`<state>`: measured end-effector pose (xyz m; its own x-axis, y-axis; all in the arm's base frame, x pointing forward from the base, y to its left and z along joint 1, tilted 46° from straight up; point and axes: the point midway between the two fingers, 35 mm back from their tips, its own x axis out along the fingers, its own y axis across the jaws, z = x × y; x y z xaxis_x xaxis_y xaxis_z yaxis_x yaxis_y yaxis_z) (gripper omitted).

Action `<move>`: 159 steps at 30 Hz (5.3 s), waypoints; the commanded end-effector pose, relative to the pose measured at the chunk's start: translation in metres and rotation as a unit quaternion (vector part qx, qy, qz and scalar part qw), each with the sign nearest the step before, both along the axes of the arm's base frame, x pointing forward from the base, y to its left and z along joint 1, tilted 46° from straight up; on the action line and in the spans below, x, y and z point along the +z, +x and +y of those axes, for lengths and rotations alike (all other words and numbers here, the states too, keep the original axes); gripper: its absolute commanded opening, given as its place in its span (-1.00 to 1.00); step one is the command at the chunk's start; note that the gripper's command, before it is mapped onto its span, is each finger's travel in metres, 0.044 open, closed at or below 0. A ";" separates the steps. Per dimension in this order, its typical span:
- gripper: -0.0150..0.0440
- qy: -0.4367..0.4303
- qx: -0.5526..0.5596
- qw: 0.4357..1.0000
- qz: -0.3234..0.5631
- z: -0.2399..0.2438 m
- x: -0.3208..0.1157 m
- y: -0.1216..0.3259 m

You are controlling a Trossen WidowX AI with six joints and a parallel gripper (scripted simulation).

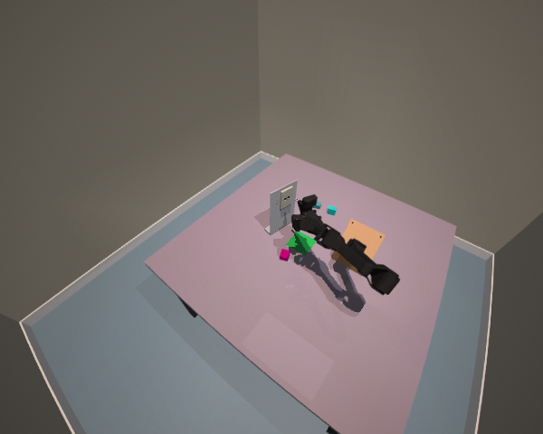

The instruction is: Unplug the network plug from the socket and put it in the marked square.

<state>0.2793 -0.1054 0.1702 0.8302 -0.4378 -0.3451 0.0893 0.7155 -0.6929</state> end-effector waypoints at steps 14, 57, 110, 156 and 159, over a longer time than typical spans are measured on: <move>-0.49 -0.001 0.170 0.980 0.100 0.028 -0.056 0.014; -0.49 0.081 0.534 0.837 0.092 0.110 -0.140 -0.016; -0.49 0.081 0.534 0.836 0.094 0.143 -0.175 -0.010; 0.04 0.080 0.535 0.837 0.089 0.156 -0.181 -0.009; 0.04 0.080 0.535 0.837 0.089 0.156 -0.181 -0.009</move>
<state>0.2703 0.0505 -0.0114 0.6475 0.5857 -0.4875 -0.7549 0.4058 -0.5152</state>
